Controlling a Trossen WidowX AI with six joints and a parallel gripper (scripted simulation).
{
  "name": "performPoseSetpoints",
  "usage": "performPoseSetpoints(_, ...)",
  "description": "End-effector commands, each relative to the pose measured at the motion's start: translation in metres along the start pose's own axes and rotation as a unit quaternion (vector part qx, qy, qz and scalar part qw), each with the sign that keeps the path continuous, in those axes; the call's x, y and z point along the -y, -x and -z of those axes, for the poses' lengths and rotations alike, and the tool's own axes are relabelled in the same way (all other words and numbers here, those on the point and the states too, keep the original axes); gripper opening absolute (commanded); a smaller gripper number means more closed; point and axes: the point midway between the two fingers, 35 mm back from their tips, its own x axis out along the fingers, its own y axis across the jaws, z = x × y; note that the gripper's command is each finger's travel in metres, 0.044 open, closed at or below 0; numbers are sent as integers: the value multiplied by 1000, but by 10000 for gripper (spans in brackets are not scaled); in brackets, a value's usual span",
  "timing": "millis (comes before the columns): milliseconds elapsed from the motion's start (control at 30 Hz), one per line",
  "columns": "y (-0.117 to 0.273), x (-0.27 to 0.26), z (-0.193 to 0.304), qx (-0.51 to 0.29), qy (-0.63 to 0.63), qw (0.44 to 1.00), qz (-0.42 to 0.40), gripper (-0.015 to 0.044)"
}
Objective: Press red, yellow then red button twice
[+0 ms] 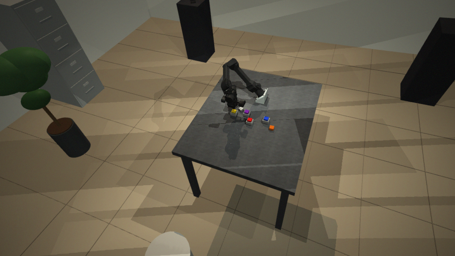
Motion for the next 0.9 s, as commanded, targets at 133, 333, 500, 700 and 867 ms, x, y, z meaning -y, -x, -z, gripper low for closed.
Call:
performPoseSetpoints(133,-14,1,1,0,1,1000,2,20)
performPoseSetpoints(333,-23,1,2,0,1,1000,2,20)
performPoseSetpoints(500,-31,1,2,0,1,1000,2,20)
performPoseSetpoints(700,-32,1,2,0,1,1000,3,20)
performPoseSetpoints(867,-32,1,2,0,1,1000,3,20)
